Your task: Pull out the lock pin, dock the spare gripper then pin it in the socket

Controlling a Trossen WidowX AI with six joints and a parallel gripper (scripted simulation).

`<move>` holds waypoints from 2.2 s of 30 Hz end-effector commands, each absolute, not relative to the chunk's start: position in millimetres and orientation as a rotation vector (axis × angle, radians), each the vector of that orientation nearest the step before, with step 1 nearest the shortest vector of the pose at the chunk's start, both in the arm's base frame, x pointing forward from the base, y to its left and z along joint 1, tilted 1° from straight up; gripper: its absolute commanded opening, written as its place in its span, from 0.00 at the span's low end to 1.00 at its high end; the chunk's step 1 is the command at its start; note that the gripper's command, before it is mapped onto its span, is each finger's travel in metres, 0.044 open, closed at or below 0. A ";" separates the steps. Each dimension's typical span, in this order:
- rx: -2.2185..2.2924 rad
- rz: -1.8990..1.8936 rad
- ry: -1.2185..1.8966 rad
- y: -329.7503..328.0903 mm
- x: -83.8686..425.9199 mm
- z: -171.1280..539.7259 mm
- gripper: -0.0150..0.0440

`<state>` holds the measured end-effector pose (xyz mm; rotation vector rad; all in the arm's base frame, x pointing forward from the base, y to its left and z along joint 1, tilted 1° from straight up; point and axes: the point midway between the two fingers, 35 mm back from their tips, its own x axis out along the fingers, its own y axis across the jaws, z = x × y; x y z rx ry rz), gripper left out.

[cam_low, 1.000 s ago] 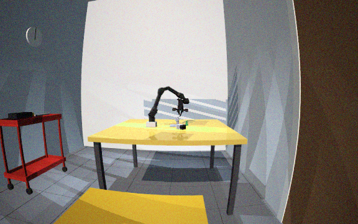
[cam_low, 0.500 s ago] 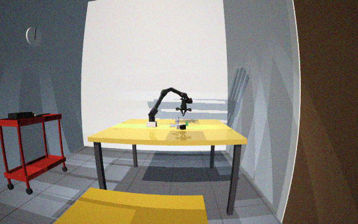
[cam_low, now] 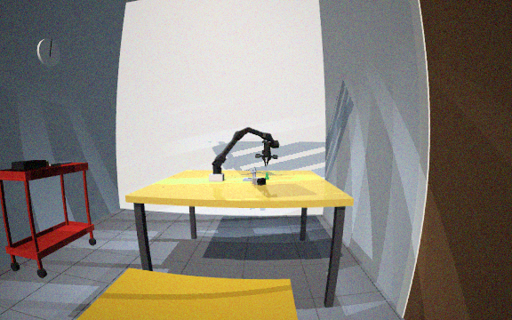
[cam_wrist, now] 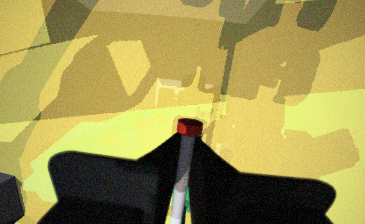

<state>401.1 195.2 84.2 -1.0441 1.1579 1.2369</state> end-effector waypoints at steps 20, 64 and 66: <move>-1.051 1.244 1.155 197.4 407.1 57.1 0.25; -1.046 1.241 1.160 198.0 408.2 15.4 0.57; -1.046 1.241 1.160 198.0 408.2 15.4 0.59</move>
